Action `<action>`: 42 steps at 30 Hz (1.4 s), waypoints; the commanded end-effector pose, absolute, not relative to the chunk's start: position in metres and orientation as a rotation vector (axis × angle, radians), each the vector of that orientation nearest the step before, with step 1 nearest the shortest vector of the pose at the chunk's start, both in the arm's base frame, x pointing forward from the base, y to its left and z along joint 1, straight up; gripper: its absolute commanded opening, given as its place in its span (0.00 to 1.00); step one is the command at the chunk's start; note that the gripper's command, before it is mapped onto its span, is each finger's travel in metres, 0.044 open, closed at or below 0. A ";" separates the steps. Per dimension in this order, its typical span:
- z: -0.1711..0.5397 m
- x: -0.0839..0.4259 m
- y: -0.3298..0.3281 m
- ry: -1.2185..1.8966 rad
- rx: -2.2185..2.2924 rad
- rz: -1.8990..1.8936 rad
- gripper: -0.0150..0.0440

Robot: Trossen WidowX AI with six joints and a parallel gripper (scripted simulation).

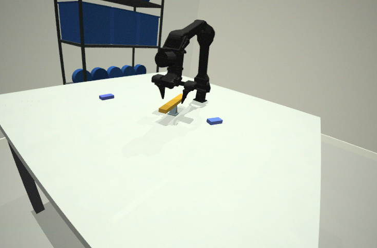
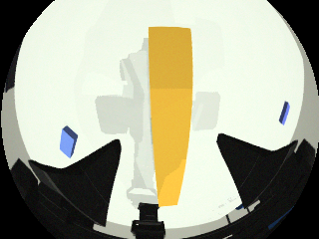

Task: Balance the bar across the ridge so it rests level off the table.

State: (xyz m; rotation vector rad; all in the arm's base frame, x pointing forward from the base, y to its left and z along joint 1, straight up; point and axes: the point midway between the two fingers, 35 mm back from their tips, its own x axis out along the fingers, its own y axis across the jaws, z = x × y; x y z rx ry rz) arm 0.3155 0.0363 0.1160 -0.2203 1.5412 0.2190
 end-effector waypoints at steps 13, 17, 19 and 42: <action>0.198 0.314 0.036 1.520 -0.220 0.218 1.00; 0.198 0.314 0.036 1.520 -0.220 0.218 1.00; 0.198 0.314 0.036 1.520 -0.220 0.218 1.00; 0.198 0.314 0.036 1.520 -0.220 0.218 1.00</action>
